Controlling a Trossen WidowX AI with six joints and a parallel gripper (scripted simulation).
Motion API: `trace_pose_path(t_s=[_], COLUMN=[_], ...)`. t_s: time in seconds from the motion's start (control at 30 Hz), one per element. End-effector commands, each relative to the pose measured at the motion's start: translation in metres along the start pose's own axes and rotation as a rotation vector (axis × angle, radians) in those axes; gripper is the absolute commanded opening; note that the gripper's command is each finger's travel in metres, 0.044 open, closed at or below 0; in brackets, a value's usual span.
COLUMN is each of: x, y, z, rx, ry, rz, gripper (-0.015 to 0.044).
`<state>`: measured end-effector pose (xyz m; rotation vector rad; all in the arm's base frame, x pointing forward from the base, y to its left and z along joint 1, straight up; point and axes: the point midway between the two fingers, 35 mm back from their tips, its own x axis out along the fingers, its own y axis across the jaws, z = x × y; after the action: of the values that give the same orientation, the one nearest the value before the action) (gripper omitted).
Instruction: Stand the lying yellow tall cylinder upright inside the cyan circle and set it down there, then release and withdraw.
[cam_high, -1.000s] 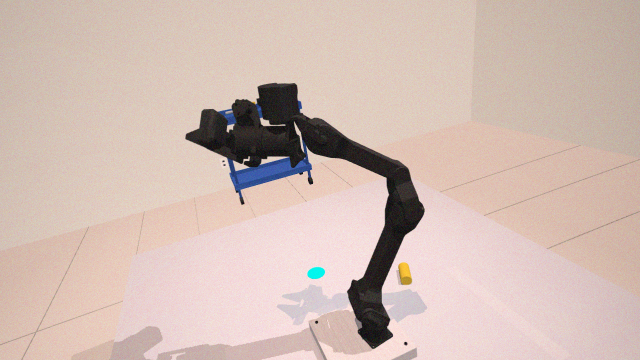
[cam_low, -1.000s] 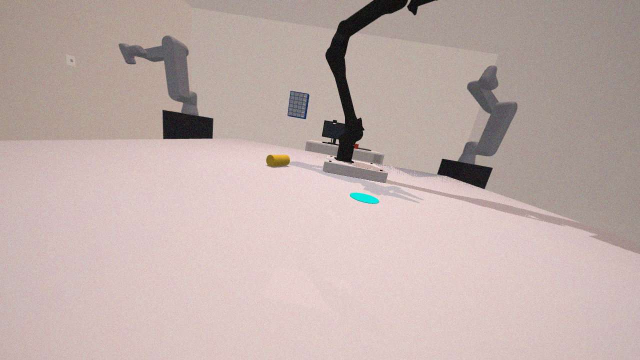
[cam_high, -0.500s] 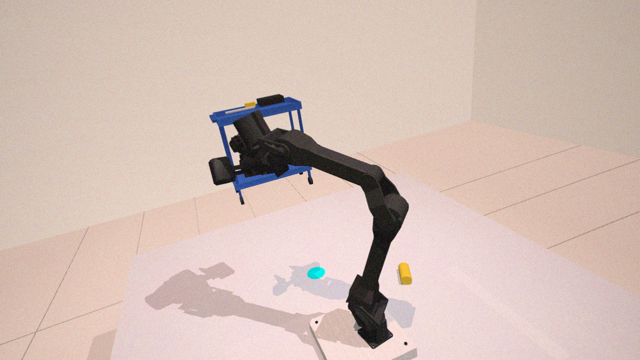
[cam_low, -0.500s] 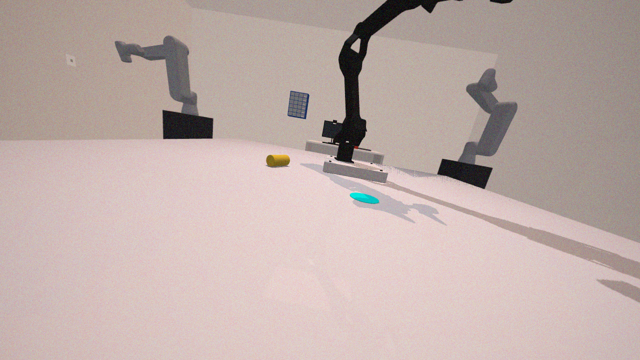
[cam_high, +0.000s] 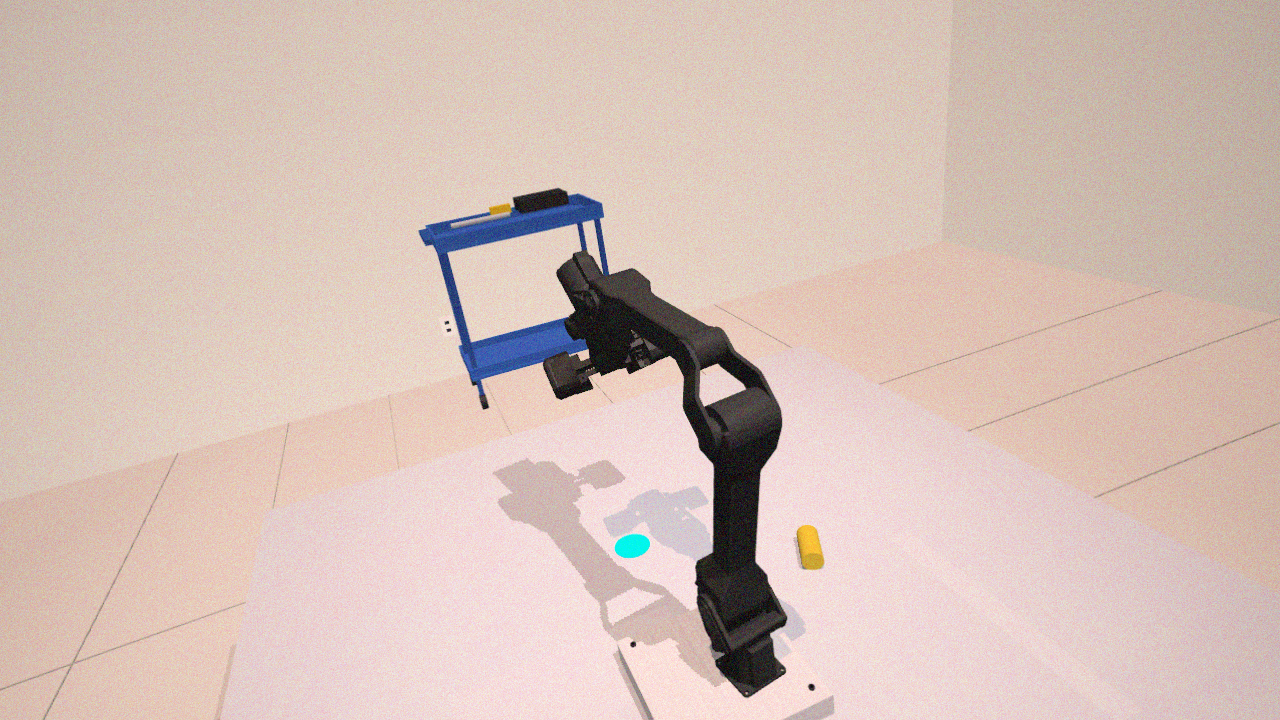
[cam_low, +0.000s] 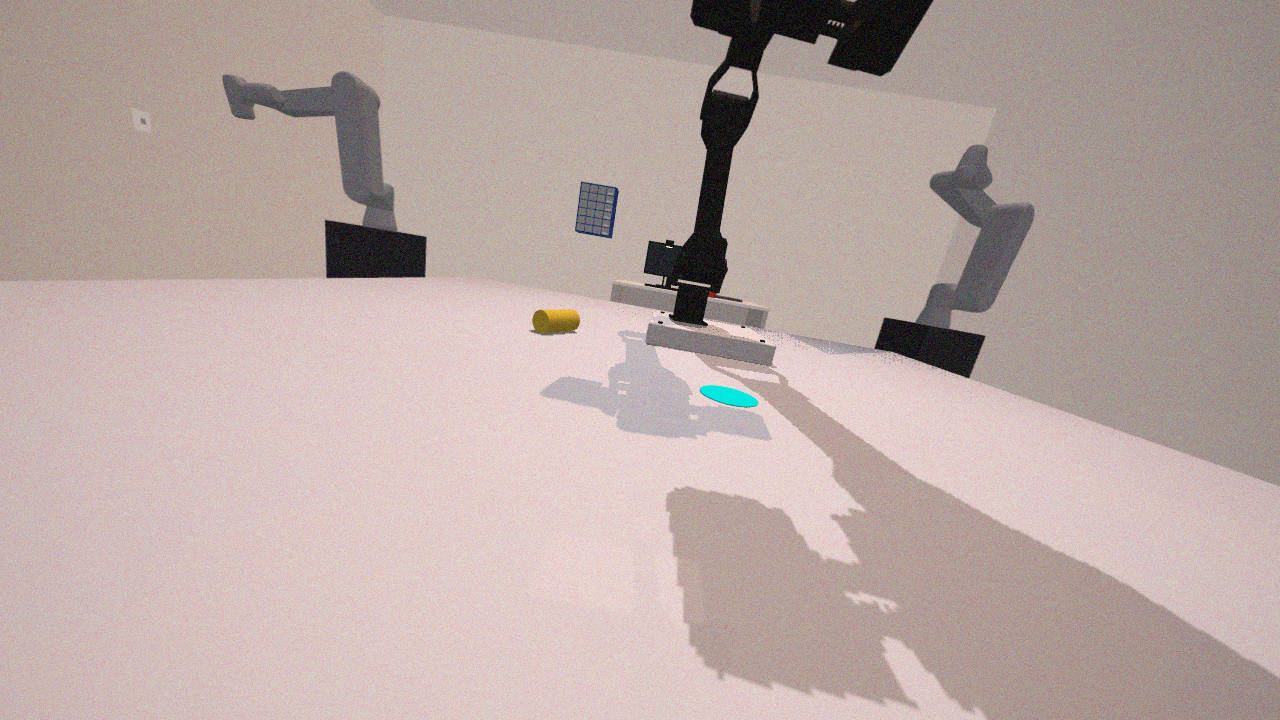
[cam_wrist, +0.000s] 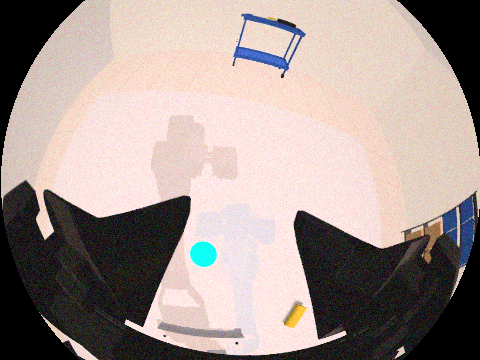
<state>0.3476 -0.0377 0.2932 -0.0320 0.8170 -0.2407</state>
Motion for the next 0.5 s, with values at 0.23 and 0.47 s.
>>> trace_pose_path(t_s=[0.23, 0.47], x=[0.049, 0.045], y=[-0.129, -0.187], z=[-0.099, -0.177], rx=[0.127, 0.281], ry=[0.406, 0.622], rz=[-0.131, -0.116], gripper=[0.0309, 0.0309])
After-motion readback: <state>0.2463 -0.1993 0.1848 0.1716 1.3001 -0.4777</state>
